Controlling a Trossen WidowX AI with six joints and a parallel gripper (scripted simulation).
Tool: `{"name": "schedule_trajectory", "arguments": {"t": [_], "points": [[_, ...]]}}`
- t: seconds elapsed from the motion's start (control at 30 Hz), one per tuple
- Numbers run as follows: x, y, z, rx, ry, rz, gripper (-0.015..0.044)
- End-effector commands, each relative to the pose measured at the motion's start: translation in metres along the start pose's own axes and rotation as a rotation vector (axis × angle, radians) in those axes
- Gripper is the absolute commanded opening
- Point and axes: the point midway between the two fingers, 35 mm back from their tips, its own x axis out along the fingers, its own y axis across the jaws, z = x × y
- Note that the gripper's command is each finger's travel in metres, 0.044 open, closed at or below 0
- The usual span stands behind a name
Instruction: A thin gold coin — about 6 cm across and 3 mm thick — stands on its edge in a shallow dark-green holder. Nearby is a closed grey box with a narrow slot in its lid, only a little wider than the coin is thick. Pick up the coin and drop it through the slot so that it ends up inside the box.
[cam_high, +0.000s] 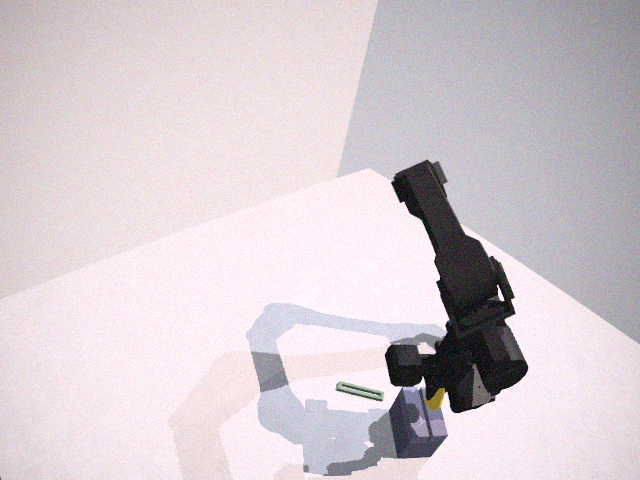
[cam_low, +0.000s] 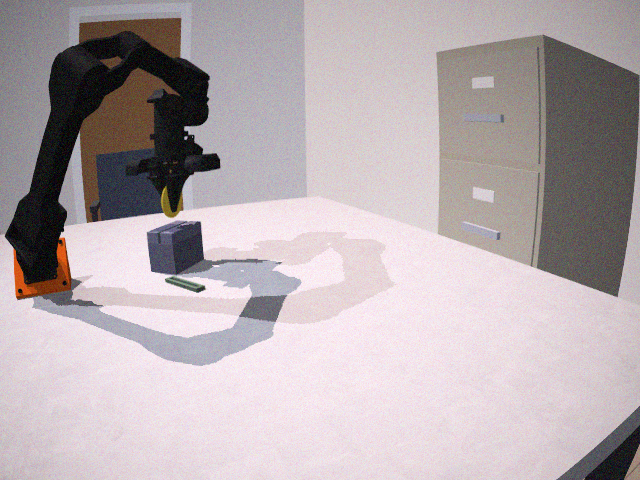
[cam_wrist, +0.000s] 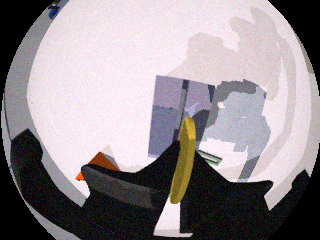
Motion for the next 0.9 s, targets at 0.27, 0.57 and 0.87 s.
{"name": "schedule_trajectory", "arguments": {"t": [0.27, 0.57, 0.87], "points": [[-0.0025, 0.0015, 0.0036, 0.007, 0.0, 0.0, 0.0], [-0.0047, 0.0029, 0.0077, 0.016, 0.0, 0.0, 0.0], [-0.0023, 0.0037, 0.0044, 0.01, 0.0, 0.0, 0.0]]}}
